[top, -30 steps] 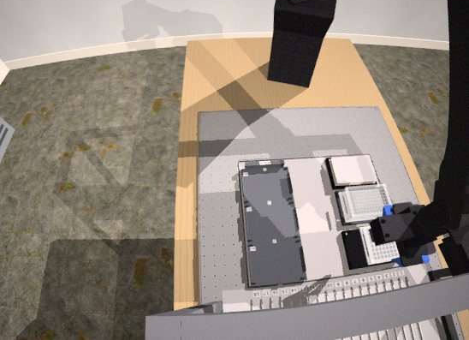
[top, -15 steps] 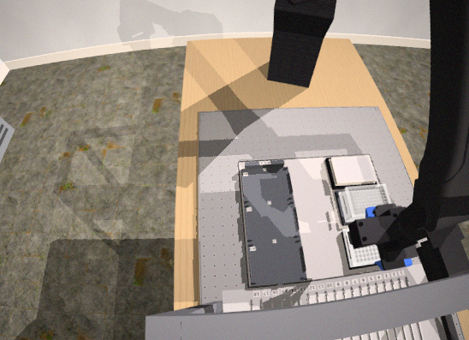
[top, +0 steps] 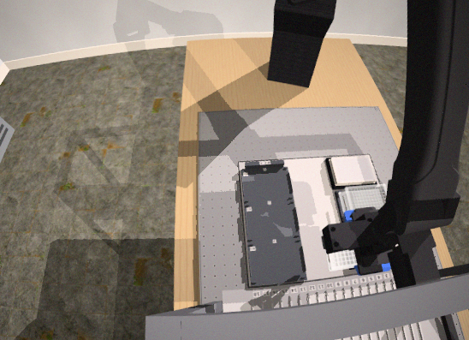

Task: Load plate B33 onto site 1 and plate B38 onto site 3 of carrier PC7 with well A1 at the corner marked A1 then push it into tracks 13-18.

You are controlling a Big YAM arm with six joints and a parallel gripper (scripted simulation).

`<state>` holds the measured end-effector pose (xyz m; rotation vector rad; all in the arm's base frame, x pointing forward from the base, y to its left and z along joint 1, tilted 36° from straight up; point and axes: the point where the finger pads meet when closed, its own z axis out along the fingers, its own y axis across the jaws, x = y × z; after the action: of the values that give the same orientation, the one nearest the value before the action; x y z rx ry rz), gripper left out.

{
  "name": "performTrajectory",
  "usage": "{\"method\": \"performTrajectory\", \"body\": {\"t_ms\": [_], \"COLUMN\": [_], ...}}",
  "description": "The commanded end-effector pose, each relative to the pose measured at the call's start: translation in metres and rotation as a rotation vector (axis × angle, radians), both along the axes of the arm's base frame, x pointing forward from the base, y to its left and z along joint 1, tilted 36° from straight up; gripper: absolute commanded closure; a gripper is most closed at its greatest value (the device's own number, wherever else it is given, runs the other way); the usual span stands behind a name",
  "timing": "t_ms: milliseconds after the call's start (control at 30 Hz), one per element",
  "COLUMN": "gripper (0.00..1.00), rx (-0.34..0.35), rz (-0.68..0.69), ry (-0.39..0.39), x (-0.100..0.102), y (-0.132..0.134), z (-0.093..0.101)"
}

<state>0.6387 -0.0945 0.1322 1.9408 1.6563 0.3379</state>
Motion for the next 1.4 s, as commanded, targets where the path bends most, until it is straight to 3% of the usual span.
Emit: {"method": "performTrajectory", "body": {"t_ms": [0, 200, 300, 500, 667, 1367], "gripper": [1.0, 1.0, 1.0, 1.0, 1.0, 1.0], "rx": [-0.02, -0.019, -0.022, -0.017, -0.03, -0.022], "rz": [-0.009, -0.009, -0.009, -0.009, -0.009, -0.009], "ry": [-0.041, -0.023, -0.039, -0.008, -0.052, -0.011], "x": [-0.005, -0.008, -0.011, -0.019, -0.012, -0.024], "y": [-0.027, -0.043, -0.054, -0.077, -0.099, -0.165], "z": [0.024, 0.015, 0.029, 0.023, 0.052, 0.038]}}
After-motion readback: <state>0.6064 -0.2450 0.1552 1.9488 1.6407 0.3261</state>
